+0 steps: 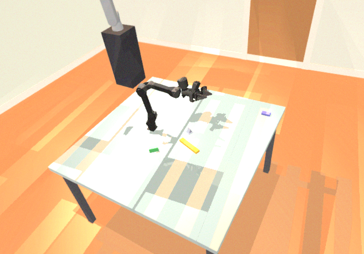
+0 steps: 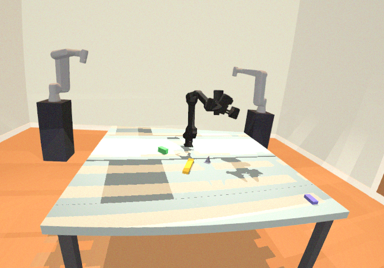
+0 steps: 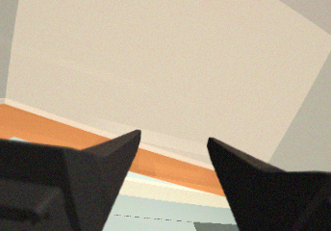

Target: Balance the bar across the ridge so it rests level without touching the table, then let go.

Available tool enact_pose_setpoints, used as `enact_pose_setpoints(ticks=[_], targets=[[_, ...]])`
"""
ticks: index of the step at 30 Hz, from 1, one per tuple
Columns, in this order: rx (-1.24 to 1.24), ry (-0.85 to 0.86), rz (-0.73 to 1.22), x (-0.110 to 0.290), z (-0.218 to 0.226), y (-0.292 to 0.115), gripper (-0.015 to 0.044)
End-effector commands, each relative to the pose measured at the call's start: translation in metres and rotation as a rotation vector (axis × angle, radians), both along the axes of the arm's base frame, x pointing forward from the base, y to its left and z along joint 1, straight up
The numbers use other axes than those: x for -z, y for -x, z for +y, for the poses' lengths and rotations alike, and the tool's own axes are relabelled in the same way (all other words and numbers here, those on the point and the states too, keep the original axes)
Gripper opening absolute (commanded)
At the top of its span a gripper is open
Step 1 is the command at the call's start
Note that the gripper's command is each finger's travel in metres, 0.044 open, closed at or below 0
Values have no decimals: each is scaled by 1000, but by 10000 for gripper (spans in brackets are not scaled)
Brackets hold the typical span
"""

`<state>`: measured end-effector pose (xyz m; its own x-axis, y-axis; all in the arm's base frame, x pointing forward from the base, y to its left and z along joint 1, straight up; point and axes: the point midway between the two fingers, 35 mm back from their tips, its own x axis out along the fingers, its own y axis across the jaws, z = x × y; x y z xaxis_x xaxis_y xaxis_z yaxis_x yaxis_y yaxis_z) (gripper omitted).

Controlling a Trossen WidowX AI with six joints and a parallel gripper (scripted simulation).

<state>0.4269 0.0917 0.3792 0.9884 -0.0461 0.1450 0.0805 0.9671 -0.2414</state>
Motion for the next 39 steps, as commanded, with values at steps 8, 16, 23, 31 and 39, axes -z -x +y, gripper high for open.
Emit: enact_pose_setpoints(ticks=[8,16,23,31,39], targets=[[22,-14,329,72,-29,-29,315],[54,-55,557,119,-51,-33,315],[94,-111,759,158,-71,-26,315],[154,-198,988,197,-94,-7,315],[228,-306,1215,228,-114,21,315]])
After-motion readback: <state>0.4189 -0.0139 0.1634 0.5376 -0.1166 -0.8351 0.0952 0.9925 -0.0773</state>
